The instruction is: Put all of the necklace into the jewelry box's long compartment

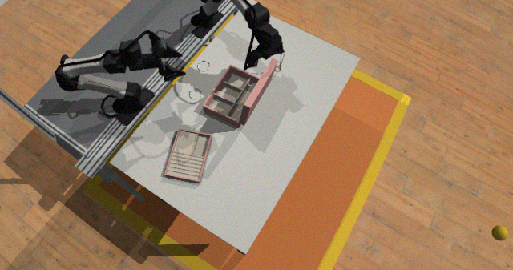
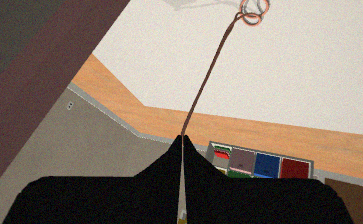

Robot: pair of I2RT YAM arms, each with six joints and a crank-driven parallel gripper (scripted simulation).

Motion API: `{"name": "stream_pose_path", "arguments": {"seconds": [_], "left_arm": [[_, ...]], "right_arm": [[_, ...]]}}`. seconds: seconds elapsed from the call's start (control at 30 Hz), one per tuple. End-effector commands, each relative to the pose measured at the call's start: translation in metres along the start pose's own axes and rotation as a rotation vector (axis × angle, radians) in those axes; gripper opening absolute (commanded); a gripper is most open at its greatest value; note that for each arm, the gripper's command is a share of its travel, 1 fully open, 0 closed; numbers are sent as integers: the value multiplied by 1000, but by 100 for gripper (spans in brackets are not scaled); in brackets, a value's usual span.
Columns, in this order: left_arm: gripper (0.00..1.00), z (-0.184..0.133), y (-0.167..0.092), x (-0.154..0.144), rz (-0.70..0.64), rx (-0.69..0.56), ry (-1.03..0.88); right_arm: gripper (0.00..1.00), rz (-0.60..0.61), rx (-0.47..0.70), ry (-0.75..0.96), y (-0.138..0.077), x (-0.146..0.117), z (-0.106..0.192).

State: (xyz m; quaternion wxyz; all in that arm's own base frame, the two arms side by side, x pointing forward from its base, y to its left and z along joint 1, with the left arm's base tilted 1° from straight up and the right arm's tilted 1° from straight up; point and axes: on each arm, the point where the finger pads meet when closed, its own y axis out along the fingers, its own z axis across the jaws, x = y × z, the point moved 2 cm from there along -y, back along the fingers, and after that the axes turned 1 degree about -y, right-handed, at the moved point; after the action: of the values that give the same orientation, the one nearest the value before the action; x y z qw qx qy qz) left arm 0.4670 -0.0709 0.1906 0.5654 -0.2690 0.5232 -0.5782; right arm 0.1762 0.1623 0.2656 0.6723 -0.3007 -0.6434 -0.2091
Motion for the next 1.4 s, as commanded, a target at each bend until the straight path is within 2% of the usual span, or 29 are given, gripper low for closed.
{"name": "stream_pose_path", "arguments": {"seconds": [0.0,0.07,0.17,0.27,0.37,0.67,0.9,1.0,1.37], "left_arm": [[0,23,-40,-10,55,150,-115],[0,28,-48,-8,69,187,-158],[0,33,-58,-6,82,230,-209],[0,41,-66,-5,91,281,-265],[0,47,-64,0,103,307,-314],[0,62,-71,6,118,399,-443],[0,74,-91,8,114,512,-587],[0,71,-92,9,123,502,-583],[0,72,-122,70,91,544,-537]], "right_arm": [[100,-182,-113,2,-12,52,-19],[100,-291,-162,-2,-24,80,-25],[100,-367,-200,-1,-34,100,-30],[100,-425,-223,-3,-43,114,-32],[100,-455,-231,-6,-50,121,-32],[100,-435,-222,-9,-48,117,-31],[100,-435,-222,-9,-48,117,-31],[100,-435,-222,-9,-48,117,-31],[100,-435,-222,-9,-48,117,-31]]}}
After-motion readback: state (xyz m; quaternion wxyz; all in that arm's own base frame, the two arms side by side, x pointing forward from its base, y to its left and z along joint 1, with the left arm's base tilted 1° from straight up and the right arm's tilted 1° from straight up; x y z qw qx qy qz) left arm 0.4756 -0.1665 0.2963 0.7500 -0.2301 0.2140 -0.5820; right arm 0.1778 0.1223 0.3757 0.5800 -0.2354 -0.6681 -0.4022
